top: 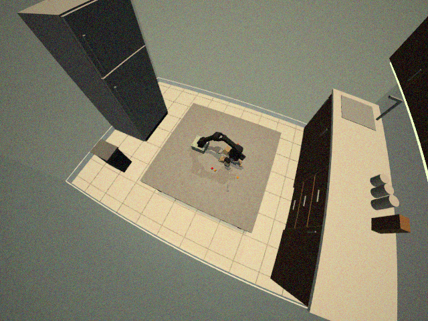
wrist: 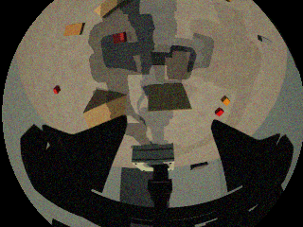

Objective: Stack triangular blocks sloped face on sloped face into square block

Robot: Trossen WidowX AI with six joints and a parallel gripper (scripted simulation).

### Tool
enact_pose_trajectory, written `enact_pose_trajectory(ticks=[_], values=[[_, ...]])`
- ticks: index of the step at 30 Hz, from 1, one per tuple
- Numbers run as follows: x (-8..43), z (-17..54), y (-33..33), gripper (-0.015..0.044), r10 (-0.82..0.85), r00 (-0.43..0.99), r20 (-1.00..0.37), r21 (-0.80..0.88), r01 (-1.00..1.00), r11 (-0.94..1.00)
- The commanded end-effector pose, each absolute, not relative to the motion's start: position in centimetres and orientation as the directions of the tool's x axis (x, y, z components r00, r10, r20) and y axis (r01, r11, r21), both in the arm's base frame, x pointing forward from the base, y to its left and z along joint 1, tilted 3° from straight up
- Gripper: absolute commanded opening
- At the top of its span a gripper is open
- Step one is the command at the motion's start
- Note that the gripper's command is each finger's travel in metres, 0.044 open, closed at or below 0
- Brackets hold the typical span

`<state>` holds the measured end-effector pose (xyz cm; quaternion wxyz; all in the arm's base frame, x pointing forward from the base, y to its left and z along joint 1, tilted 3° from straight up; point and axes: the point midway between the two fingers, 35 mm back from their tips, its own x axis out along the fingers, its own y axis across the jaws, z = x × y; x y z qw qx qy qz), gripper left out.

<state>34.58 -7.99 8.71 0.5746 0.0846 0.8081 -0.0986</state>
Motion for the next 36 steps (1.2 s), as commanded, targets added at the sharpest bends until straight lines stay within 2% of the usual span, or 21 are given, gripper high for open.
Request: enact_pose_trajectory(ticks=[1,36], values=[[35.2,7.8,-8.2,0.044,0.069,-0.332,-0.941,0.01,0.174,0.985],[33.7,3.5,-8.1,0.044,0.077,-0.391,-0.917,0.009,0.173,0.985]])
